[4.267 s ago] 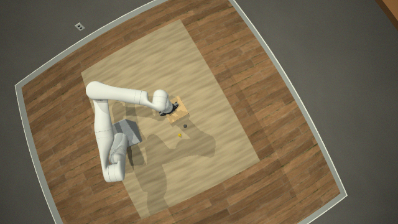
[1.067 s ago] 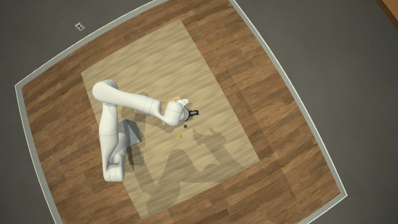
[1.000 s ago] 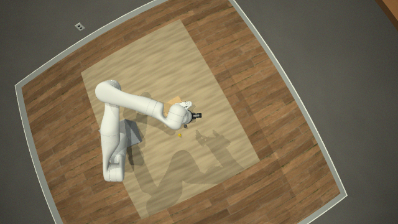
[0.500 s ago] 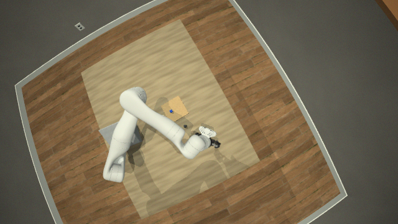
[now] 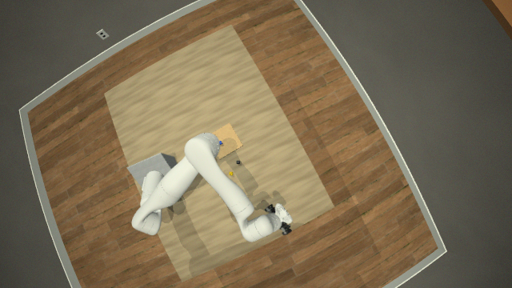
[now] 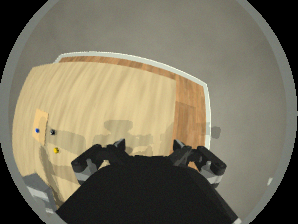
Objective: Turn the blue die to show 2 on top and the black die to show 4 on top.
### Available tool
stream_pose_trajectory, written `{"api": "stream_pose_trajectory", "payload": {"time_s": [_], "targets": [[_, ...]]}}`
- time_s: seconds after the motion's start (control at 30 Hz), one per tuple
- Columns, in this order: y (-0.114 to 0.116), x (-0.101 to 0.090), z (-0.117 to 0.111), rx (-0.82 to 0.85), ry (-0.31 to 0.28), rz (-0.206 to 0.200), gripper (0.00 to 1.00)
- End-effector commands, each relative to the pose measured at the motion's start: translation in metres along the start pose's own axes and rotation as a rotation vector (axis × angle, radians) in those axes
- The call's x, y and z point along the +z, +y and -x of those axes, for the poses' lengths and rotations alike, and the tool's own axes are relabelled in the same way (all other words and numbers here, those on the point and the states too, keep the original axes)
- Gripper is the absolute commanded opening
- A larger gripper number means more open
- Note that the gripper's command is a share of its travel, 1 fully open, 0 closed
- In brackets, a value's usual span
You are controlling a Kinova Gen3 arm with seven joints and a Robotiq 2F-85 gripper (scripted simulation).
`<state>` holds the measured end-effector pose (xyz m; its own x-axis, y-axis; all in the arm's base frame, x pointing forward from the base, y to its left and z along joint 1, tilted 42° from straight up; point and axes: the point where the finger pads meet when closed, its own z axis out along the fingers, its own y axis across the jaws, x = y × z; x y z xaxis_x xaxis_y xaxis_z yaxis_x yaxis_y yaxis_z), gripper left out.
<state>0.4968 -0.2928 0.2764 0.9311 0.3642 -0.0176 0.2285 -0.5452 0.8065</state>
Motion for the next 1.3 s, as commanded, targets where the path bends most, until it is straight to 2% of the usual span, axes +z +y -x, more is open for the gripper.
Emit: {"api": "stream_pose_trajectory", "payload": {"time_s": [0.0,0.03,0.07,0.1,0.13,0.17,0.27,0.33,0.37,0.4,0.43,0.47,0.5,0.53,0.6,0.63,0.67,0.7,0.73,0.77,0.83,0.87,0.9,0.93,1.0,1.03,1.07,1.1,1.17,1.2,1.27], "targets": [[0.033,0.008,0.032,0.092,-0.027,0.022,1.0],[0.055,0.009,0.05,0.154,-0.04,0.052,1.0],[0.055,0.009,0.05,0.154,-0.04,0.052,1.0],[0.077,0.01,0.069,0.216,-0.053,0.082,1.0],[0.077,0.01,0.069,0.216,-0.053,0.082,1.0],[0.098,0.01,0.09,0.28,-0.067,0.115,1.0],[0.098,0.01,0.09,0.28,-0.067,0.115,1.0],[0.14,0.008,0.137,0.407,-0.098,0.185,1.0],[0.14,0.008,0.137,0.407,-0.098,0.185,1.0],[0.16,0.004,0.162,0.472,-0.115,0.223,1.0],[0.16,0.004,0.163,0.472,-0.115,0.223,1.0],[0.178,0.0,0.189,0.536,-0.133,0.263,1.0],[0.179,0.0,0.19,0.536,-0.133,0.263,1.0],[0.196,-0.006,0.217,0.601,-0.151,0.305,1.0],[0.197,-0.006,0.219,0.601,-0.151,0.305,1.0],[0.214,-0.013,0.249,0.666,-0.171,0.349,1.0],[0.214,-0.013,0.249,0.666,-0.171,0.349,1.0],[0.23,-0.022,0.28,0.73,-0.191,0.395,1.0],[0.23,-0.022,0.281,0.73,-0.191,0.395,1.0],[0.242,-0.031,0.308,0.794,-0.212,0.443,1.0],[0.242,-0.031,0.308,0.794,-0.212,0.443,1.0],[0.257,-0.044,0.347,0.858,-0.234,0.494,1.0],[0.257,-0.044,0.347,0.858,-0.234,0.494,1.0],[0.266,-0.056,0.374,0.921,-0.256,0.547,1.0],[0.267,-0.058,0.381,0.921,-0.256,0.547,1.0],[0.276,-0.074,0.415,0.983,-0.279,0.602,1.0],[0.276,-0.074,0.415,0.983,-0.279,0.602,1.0],[0.282,-0.089,0.443,1.045,-0.303,0.66,1.0],[0.283,-0.092,0.45,1.045,-0.303,0.66,1.0],[0.288,-0.112,0.485,1.105,-0.328,0.72,1.0],[0.288,-0.112,0.485,1.105,-0.328,0.72,1.0]]}}
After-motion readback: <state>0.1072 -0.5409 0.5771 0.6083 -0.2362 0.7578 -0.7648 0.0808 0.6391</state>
